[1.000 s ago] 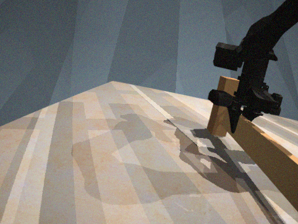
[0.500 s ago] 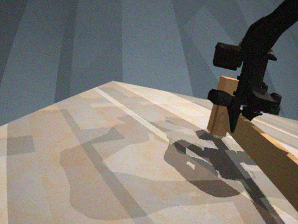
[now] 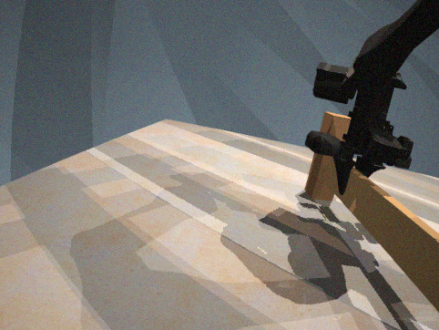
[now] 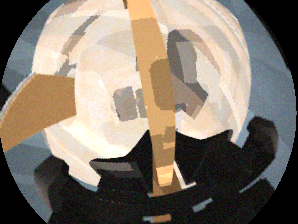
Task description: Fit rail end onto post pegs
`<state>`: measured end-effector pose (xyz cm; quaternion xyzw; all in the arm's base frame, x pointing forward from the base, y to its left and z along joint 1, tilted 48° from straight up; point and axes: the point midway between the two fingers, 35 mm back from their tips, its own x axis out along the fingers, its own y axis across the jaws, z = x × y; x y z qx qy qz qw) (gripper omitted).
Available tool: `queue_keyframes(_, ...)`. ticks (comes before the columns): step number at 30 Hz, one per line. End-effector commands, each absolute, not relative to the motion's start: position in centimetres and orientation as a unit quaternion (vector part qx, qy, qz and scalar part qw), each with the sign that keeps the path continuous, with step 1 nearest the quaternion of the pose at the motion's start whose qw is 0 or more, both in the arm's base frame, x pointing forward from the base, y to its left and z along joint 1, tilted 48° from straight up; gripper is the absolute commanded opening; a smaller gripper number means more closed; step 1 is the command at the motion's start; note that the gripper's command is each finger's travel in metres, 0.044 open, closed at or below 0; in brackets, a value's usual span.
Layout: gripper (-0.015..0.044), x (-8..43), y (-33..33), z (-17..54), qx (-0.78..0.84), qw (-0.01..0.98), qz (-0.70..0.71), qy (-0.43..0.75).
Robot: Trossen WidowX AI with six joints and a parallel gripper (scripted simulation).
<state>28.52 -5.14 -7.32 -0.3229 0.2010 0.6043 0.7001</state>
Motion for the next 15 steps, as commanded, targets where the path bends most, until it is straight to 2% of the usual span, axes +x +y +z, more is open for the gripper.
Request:
queue_keyframes(1,0.0000,28.61,-5.54,-7.38,-0.326,0.701,0.601,0.202)
queue_keyframes(15,0.0000,28.64,-5.76,-7.59,-0.326,0.701,0.601,0.202)
